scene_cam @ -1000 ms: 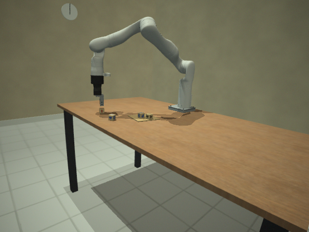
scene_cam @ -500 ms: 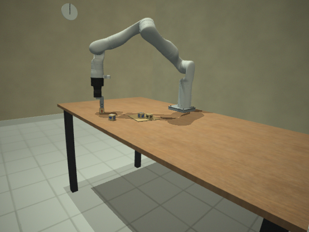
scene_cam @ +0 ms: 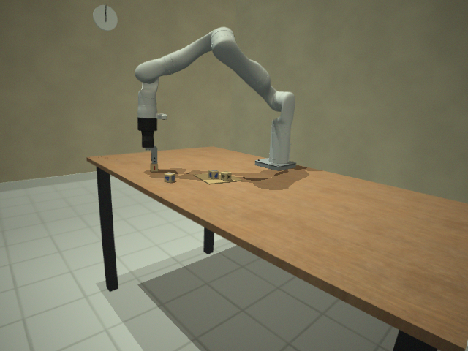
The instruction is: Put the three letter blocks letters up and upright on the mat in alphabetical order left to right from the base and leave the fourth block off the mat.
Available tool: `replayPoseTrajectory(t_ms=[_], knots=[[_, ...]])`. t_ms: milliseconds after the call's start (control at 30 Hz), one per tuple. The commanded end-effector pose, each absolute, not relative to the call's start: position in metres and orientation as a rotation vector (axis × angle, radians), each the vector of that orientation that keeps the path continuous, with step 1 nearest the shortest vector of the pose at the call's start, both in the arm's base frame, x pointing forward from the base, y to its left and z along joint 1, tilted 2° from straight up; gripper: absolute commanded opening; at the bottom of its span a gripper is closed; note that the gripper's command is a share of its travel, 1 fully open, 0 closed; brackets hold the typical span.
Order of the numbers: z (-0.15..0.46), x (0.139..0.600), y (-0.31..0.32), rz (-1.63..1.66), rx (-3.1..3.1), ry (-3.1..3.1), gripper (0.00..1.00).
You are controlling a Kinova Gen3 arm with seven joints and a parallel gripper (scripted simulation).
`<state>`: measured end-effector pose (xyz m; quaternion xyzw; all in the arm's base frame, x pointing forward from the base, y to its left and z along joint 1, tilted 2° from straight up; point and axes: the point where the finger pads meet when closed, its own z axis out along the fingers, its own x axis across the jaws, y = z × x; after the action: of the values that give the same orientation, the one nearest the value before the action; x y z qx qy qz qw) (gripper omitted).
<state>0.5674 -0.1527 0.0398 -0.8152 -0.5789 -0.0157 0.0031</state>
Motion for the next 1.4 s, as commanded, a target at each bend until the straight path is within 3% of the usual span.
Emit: replayPoseTrajectory(t_ms=[0, 1367], knots=[[0.041, 0.568, -0.153, -0.052, -2.557, -1.816, 1.0], [0.016, 0.569, -0.153, -0.052, -2.557, -1.816, 1.0]])
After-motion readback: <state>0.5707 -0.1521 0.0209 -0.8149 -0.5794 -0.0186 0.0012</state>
